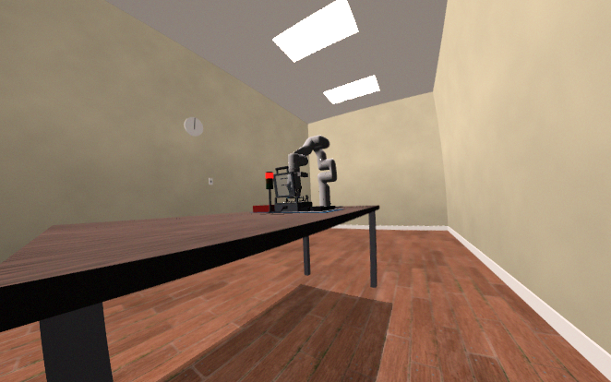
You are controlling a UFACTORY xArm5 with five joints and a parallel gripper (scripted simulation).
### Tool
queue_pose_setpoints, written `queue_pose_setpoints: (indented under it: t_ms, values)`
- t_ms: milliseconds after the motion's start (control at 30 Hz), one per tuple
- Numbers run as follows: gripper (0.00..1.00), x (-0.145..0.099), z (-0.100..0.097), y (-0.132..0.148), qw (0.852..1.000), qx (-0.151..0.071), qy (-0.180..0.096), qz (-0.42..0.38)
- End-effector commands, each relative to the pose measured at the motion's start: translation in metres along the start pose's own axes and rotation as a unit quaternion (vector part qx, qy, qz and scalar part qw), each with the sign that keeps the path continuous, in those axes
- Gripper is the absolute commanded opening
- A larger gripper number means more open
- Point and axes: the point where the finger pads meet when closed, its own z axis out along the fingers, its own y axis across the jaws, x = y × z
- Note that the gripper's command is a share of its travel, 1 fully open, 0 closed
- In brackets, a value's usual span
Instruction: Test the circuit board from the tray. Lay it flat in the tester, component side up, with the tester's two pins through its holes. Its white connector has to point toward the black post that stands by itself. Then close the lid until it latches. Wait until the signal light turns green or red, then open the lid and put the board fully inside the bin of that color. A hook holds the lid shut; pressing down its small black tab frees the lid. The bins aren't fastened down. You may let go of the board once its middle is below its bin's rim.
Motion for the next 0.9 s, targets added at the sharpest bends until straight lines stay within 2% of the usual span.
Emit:
queue_pose_setpoints:
  t_ms: [0,633,867]
  values:
    - [0.79,0.000,-0.003,0.001,1.000,-0.002,0.000,0.000]
    - [0.79,0.000,-0.011,0.001,1.000,-0.002,0.000,0.000]
    - [0.79,0.000,-0.032,0.001,1.000,-0.002,0.000,0.000]
